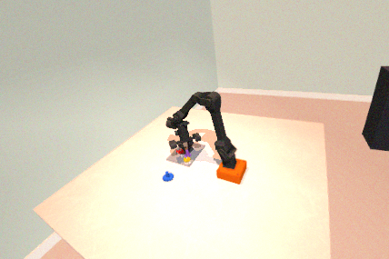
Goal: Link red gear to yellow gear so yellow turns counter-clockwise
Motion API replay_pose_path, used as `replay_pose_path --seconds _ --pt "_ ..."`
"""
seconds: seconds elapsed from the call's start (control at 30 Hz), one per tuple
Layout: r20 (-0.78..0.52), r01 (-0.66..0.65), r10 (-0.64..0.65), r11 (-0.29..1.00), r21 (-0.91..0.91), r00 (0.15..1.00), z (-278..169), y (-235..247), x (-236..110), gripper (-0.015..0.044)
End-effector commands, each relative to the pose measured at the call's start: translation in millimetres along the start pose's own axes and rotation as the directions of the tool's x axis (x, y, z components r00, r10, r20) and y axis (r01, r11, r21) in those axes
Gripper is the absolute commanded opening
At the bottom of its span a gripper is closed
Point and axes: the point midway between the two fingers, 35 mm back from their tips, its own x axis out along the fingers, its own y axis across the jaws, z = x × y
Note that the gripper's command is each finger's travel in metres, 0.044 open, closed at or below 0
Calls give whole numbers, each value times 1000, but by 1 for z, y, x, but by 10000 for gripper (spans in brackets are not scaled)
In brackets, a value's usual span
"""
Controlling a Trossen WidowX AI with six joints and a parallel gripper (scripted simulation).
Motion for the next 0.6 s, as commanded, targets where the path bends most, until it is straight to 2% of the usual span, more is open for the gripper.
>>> replay_pose_path --seconds 0.0,0.1,0.27,0.3,0.43,0.57 --pt "-2 0 1 996 85 1000 -1 0 1 0" --pt "-2 0 1 986 164 1000 0 0 2 0" --pt "-2 0 1 994 112 1000 0 0 0 131" --pt "-2 0 1 996 94 1000 0 0 -1 140" --pt "-2 -1 1 998 55 1000 1 0 -6 140" --pt "-2 -1 1 999 41 1000 2 0 -27 140"
